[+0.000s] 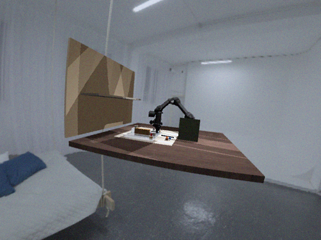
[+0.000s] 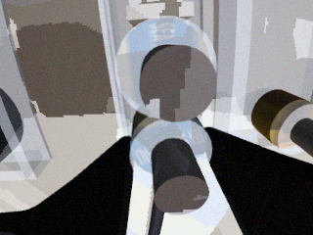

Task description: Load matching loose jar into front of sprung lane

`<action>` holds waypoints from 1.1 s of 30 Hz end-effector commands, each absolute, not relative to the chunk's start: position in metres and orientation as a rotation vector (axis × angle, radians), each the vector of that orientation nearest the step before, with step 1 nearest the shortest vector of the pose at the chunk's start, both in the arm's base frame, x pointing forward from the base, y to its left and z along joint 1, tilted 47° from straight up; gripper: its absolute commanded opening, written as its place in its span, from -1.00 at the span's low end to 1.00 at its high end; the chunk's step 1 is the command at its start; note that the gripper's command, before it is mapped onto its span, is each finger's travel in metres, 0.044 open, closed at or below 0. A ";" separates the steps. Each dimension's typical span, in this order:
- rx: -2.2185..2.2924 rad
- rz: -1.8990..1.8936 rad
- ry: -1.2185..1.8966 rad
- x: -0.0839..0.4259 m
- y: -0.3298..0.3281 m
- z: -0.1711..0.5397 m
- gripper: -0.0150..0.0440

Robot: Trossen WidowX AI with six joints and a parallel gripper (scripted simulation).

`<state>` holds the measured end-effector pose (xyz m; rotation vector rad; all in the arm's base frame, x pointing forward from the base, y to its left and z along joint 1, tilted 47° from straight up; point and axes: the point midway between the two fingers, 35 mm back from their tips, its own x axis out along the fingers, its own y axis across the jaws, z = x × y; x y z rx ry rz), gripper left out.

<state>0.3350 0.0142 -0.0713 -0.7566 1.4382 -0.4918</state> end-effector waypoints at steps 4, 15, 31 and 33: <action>-0.757 -0.499 1.427 0.336 0.013 -0.070 -0.49; -0.757 -0.499 1.427 0.332 0.014 -0.071 -0.49; -0.757 -0.499 1.427 0.332 0.014 -0.072 0.04; -0.757 -0.499 1.427 0.332 0.014 -0.072 0.22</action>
